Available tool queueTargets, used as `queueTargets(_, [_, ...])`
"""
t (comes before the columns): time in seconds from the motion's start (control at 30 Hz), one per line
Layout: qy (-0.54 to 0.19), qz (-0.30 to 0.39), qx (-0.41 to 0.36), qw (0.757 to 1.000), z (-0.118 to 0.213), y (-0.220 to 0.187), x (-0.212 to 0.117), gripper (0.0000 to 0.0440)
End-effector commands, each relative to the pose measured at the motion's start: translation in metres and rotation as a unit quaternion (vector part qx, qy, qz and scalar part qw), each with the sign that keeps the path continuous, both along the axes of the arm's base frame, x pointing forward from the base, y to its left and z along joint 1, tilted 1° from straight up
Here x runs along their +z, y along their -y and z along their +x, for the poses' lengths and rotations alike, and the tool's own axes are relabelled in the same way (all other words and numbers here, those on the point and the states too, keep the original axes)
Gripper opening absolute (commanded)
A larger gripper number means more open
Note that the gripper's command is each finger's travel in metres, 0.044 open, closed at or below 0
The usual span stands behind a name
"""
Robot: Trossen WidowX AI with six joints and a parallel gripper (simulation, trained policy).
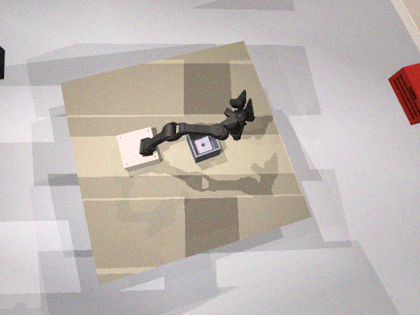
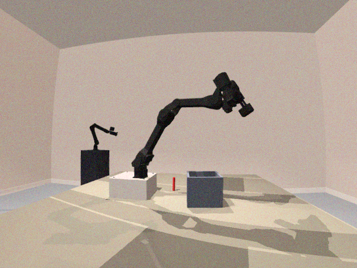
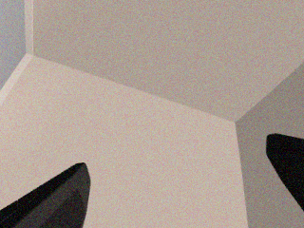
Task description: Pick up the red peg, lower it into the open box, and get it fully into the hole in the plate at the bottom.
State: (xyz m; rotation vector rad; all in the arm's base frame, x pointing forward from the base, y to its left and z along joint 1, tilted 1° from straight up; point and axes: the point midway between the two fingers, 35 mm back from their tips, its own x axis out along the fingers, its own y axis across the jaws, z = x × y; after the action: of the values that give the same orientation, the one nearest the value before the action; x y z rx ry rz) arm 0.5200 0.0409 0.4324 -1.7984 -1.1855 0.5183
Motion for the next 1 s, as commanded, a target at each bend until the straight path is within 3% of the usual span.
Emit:
queueTargets(0.0, [-0.016,0.007,-0.003,1.000,0.002,0.001,-0.003,0.0422])
queueTargets(0.03, [-0.031,0.014,-0.006,0.999,0.004,0.002,-0.005,0.0440])
queueTargets(0.47, [-0.233,0.108,-0.025,0.966,0.018,0.002,-0.037,0.0440])
queueTargets(0.7, [-0.338,0.156,-0.036,0.928,0.023,-0.001,-0.058,0.0440])
queueTargets(0.97, [-0.451,0.206,-0.050,0.867,0.025,-0.008,-0.084,0.0440])
